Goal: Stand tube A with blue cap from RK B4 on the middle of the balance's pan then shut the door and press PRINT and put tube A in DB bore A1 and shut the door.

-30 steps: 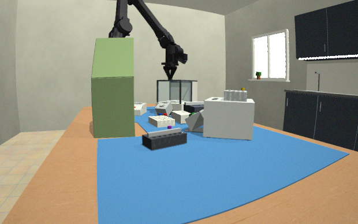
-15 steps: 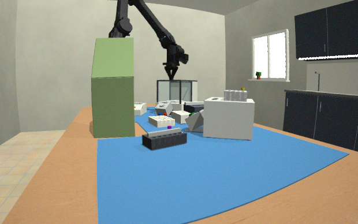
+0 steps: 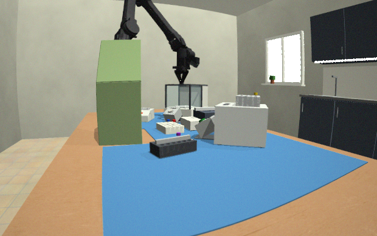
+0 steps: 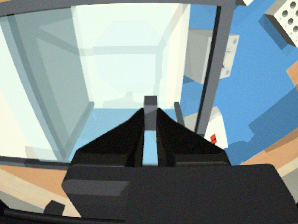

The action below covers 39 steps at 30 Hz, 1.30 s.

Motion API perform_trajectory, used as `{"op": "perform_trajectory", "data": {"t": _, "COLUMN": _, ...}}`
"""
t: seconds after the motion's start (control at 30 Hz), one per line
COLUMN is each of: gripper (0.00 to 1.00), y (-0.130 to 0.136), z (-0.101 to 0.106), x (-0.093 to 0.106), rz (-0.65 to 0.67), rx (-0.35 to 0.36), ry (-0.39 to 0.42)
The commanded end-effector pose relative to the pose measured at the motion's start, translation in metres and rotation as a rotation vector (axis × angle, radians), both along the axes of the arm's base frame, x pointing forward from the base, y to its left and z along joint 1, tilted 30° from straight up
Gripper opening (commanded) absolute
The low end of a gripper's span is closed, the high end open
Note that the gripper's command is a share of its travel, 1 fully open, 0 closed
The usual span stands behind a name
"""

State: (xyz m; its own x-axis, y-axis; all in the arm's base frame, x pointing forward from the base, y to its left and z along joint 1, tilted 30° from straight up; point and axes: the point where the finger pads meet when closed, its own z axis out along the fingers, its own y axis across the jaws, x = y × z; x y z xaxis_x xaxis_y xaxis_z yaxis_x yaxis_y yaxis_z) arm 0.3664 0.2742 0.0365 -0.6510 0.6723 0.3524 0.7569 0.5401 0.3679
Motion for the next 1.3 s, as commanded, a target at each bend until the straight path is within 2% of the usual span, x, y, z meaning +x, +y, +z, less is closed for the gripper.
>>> {"op": "perform_trajectory", "data": {"t": 0.0, "gripper": 0.06, "y": 0.012, "z": 0.004, "x": 0.010, "rz": 0.003, "rx": 0.000, "ry": -0.001}}
{"op": "perform_trajectory", "data": {"t": 1.27, "gripper": 0.06, "y": 0.030, "z": 0.017, "x": 0.036, "rz": 0.003, "rx": 0.001, "ry": -0.003}}
